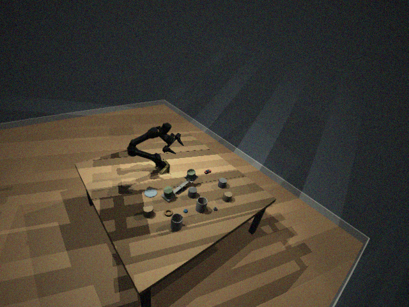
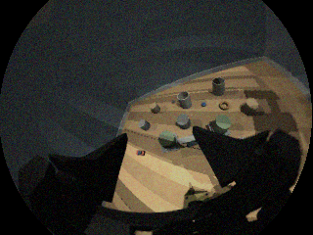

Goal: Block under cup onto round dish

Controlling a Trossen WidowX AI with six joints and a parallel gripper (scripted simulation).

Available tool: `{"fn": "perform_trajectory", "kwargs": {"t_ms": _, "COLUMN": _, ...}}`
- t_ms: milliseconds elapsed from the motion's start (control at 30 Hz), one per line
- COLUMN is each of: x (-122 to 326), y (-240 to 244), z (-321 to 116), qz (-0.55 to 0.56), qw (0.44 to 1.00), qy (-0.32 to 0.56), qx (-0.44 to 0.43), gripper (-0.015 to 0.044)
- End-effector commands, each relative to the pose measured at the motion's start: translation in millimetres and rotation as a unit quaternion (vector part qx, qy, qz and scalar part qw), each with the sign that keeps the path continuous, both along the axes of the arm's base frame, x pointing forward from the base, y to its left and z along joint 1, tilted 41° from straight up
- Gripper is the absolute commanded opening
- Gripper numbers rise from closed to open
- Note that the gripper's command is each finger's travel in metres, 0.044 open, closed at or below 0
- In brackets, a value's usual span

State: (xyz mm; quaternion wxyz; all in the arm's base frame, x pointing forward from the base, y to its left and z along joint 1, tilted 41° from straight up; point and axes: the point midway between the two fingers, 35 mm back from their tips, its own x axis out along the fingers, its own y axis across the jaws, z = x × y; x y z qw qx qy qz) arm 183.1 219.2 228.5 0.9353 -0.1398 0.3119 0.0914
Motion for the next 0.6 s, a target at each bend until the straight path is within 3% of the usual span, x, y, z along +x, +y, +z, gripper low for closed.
{"fn": "perform_trajectory", "kwargs": {"t_ms": 0, "x": 4, "y": -19, "z": -17, "qz": -0.010, "qw": 0.998, "qy": 0.009, "qx": -0.069, "gripper": 0.0440}}
{"fn": "perform_trajectory", "kwargs": {"t_ms": 400, "x": 8, "y": -84, "z": -51, "qz": -0.033, "qw": 0.964, "qy": 0.054, "qx": -0.258, "gripper": 0.0440}}
{"fn": "perform_trajectory", "kwargs": {"t_ms": 567, "x": 8, "y": -88, "z": -53, "qz": -0.034, "qw": 0.961, "qy": 0.057, "qx": -0.268, "gripper": 0.0440}}
